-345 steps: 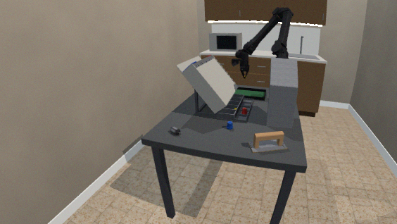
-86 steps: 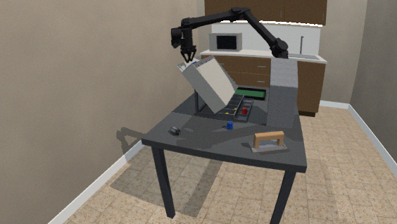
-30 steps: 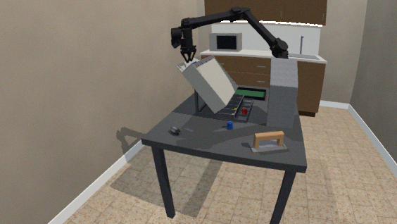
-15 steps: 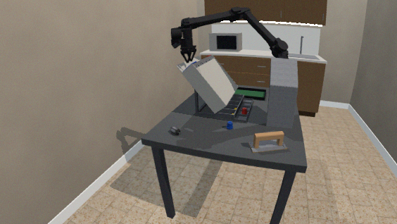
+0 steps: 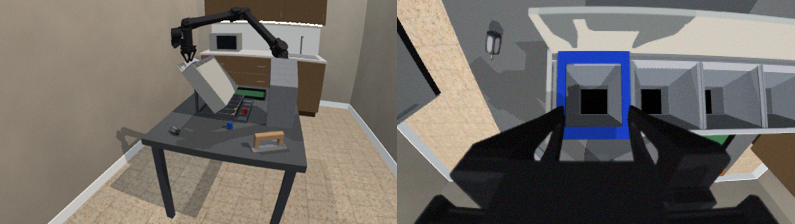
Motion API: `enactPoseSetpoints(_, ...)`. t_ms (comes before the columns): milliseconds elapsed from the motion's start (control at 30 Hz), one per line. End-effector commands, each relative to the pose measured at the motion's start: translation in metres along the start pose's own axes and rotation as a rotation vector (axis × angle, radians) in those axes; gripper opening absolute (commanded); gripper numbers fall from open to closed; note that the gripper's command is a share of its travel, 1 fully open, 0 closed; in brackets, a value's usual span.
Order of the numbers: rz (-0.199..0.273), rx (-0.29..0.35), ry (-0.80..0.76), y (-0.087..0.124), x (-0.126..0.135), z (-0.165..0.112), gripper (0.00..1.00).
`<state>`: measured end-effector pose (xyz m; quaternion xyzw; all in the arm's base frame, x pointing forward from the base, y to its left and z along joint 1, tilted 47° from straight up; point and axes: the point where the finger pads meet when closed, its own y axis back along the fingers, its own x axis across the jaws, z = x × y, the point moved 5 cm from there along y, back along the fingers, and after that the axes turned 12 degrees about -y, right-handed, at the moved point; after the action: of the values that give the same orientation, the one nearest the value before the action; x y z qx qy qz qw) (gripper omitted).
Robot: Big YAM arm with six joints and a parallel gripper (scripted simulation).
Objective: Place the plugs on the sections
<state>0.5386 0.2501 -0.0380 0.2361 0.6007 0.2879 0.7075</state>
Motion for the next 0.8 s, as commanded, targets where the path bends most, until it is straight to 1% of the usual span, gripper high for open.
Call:
enactPoseSetpoints(0,0.025,-0.034,-0.013,0.015,0.002,0.007,0.56)
enactPoseSetpoints(67,0.033,-0.045,-0.021,0.022,0.004,0.01,0.56)
enactPoseSetpoints(133,0.036,-0.051,-0.027,0.037,0.003,0.012,0.56)
enactPoseSetpoints(267,0.042,-0.054,-0.034,0.051,0.0,0.013,0.56)
enactPoseSetpoints(333,0.042,-0.054,-0.034,0.051,0.0,0.013,0.56)
enactPoseSetpoints(567,0.043,-0.055,-0.034,0.067,-0.001,0.012,0.56)
enactPoseSetpoints(633,0.042,-0.055,-0.034,0.067,-0.001,0.012,0.56)
enactPoseSetpoints(700,0.036,-0.05,-0.026,0.063,0.003,0.01,0.56)
enactPoseSetpoints(767,0.036,-0.049,-0.026,0.062,0.003,0.009,0.56)
